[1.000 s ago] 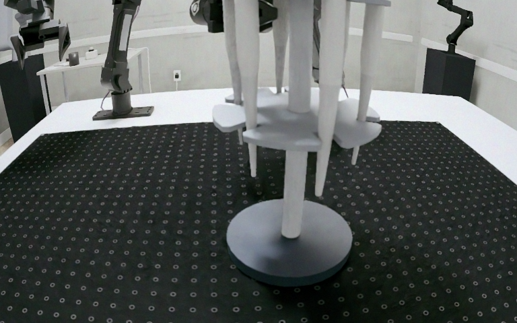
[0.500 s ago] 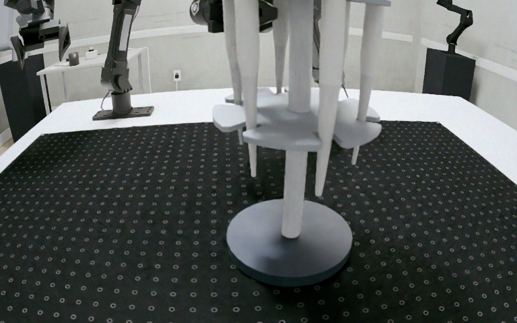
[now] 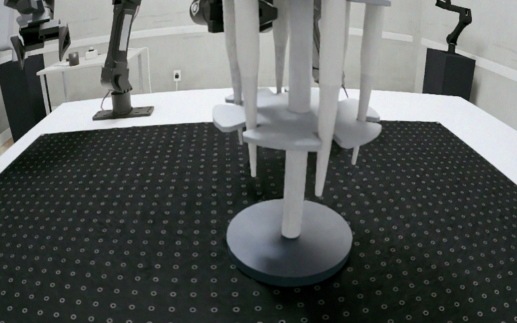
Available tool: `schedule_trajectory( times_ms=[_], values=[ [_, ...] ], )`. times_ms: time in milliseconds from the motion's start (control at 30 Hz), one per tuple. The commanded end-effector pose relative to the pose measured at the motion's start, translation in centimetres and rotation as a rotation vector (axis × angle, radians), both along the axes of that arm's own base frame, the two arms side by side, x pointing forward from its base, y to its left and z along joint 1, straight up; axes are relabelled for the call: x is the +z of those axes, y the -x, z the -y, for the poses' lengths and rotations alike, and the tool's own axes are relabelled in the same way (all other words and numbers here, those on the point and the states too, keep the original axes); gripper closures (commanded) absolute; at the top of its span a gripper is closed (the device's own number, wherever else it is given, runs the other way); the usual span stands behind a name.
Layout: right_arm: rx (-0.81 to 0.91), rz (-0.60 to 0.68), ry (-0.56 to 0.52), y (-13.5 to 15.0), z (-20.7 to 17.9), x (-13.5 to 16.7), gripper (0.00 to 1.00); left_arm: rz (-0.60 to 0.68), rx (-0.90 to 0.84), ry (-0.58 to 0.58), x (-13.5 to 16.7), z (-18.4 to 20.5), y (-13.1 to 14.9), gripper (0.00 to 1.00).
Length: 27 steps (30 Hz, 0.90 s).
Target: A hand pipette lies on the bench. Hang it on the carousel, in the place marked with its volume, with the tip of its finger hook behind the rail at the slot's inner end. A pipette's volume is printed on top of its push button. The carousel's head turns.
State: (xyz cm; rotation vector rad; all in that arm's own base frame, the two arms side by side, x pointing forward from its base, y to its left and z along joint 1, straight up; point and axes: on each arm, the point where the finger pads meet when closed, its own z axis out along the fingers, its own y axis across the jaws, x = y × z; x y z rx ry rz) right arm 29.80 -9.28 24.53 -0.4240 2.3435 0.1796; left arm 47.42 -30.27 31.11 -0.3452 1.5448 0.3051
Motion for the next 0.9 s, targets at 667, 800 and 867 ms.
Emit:
schedule_trajectory(
  times_ms=[667,800,867],
  values=[
    [0.003,0.028,0.005,-0.4,0.3,0.7,0.00,0.015,0.009,0.018,-0.4,0.1,0.3,0.88],
    [0.003,0.028,0.005,-0.4,0.3,0.7,0.00,0.019,0.010,0.022,-0.6,0.2,0.1,0.88],
    [0.003,0.028,0.005,-0.4,0.3,0.7,0.00,0.026,0.006,0.031,-0.1,-0.1,0.3,0.88]
  ],
)
